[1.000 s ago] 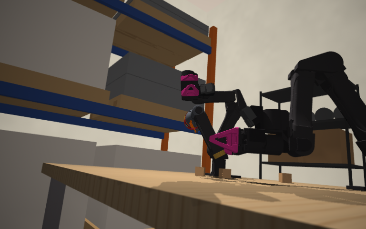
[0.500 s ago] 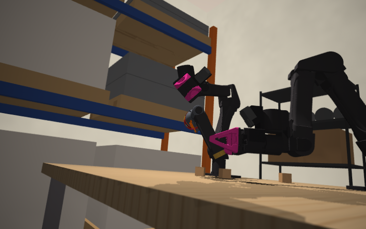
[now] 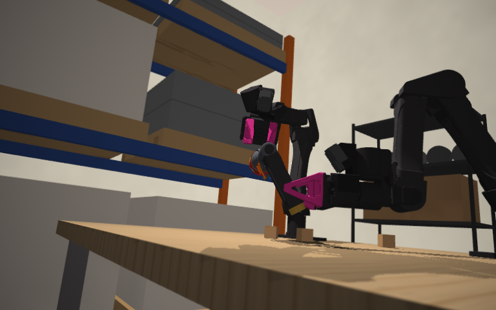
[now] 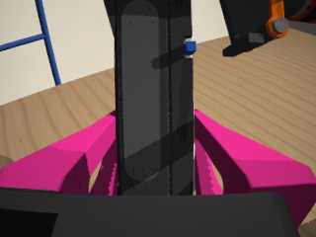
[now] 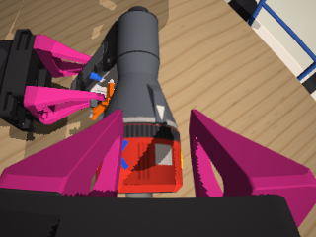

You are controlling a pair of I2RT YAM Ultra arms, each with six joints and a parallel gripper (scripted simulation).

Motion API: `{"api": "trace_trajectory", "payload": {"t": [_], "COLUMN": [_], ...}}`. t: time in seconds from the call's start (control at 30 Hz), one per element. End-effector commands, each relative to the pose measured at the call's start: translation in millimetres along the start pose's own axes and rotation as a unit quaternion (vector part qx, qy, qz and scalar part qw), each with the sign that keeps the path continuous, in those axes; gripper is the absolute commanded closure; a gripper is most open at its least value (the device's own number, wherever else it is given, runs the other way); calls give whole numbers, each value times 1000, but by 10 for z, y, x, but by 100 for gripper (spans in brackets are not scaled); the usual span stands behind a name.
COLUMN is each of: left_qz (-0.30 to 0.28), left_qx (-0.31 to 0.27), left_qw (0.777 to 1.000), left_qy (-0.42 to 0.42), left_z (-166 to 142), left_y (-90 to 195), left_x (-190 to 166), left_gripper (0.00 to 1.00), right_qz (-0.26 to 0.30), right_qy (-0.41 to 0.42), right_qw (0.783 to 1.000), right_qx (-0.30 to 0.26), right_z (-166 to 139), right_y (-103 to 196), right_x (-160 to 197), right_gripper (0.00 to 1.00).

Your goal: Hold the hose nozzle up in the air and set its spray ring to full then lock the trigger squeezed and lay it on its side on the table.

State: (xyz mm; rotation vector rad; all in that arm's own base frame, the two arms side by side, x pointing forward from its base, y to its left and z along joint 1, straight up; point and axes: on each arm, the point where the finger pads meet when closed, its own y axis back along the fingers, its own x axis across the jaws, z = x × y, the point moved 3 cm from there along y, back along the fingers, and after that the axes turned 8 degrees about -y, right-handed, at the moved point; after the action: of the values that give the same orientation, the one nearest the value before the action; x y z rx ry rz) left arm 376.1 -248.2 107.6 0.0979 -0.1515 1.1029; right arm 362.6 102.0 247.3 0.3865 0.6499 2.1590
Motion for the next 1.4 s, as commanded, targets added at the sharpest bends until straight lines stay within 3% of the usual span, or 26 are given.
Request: {"api": "trace_trajectory", "payload": {"t": [0.0,0.07,0.17,0.27,0.33,0.47,0.5,0.6,1.1,1.17,1.37], "left_qz": [8,8,8,8,8,8,8,8,8,8,8], "left_qx": [-75,-75,-75,-75,-75,-75,-75,-75,-75,-75,-75], "left_qw": [997,997,997,997,997,997,997,997,997,997,997], "left_qy": [20,20,20,20,20,20,20,20,20,20,20], "left_z": [401,401,401,401,401,401,401,401,401,401,401], "left_y": [-100,-100,-100,-100,-100,-100,-100,-100,-100,-100,-100], "left_x": [4,4,4,4,4,4,4,4,4,4,4], "left_gripper": [65,65,65,65,65,65,65,65,65,65,65], "right_qz": [-13,-15,-37,-54,-66,-91,-99,-107,-246,-246,-308], "right_qy": [-67,-77,-144,-229,-255,-329,-348,-366,-553,-553,-600], "right_qw": [998,997,989,969,964,936,929,921,783,783,725], "right_qx": [14,18,12,70,44,90,80,87,143,143,139], "right_z": [240,229,571,312,641,465,614,600,419,419,351], "right_y": [77,86,165,24,135,8,58,41,-93,-93,-101], "right_x": [-15,2,4,57,74,157,172,192,502,502,622], "right_gripper": [63,63,63,63,63,63,63,63,63,63,63]}}
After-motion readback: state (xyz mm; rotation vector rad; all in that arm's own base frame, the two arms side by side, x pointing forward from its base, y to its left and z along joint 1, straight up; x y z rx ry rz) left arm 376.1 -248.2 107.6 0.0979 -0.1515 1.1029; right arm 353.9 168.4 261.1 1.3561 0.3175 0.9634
